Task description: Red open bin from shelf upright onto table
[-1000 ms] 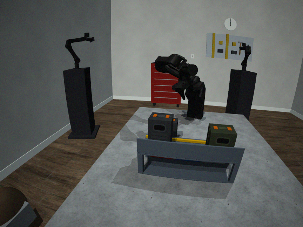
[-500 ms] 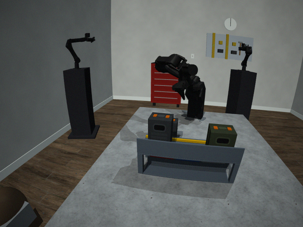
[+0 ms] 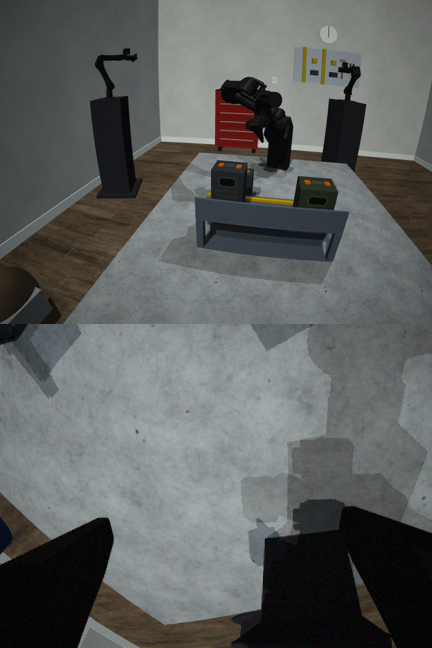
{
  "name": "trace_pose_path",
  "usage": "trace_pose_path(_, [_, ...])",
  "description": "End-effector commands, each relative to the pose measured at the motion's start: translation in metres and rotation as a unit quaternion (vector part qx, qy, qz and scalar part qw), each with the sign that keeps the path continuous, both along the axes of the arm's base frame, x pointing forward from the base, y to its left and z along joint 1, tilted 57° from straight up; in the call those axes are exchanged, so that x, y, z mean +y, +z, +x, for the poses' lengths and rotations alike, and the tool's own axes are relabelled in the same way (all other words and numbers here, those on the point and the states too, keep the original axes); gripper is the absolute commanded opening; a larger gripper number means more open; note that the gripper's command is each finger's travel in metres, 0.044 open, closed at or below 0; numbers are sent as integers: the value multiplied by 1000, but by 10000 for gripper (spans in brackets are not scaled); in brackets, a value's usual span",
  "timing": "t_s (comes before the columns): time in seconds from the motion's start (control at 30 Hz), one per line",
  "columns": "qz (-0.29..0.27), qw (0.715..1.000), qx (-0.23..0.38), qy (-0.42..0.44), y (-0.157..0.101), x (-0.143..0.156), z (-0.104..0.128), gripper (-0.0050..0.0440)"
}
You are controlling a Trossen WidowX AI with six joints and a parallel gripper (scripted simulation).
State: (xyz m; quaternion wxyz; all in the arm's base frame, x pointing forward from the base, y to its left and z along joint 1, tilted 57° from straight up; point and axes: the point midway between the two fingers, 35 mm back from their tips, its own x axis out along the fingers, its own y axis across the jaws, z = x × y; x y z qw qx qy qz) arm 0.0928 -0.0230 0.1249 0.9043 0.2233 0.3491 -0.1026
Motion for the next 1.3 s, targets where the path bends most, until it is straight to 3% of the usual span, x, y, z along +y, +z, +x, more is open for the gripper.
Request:
trace_pose_path(0.0, [61, 994, -30, -81, -36, 14, -18, 440])
trace_pose_path(0.03, [75, 991, -37, -101, -45, 18, -22, 440])
trace_pose_path(0.43, [75, 991, -37, -101, -45, 18, -22, 440])
trace_pose_path(0.47, [17, 1000, -9, -20, -8, 4, -5, 440])
trace_pose_path(0.6, [75, 991, -37, -101, -45, 18, -22, 440])
trace_pose_path(1.0, [75, 991, -37, -101, -45, 18, -22, 440])
trace_pose_path(1.03, [17, 1000, -9, -20, -8, 4, -5, 440])
trace_pose_path(1.17, [75, 991, -37, -101, -45, 18, -22, 440])
trace_pose_path(1.27, [75, 991, -37, -101, -45, 18, -22, 440])
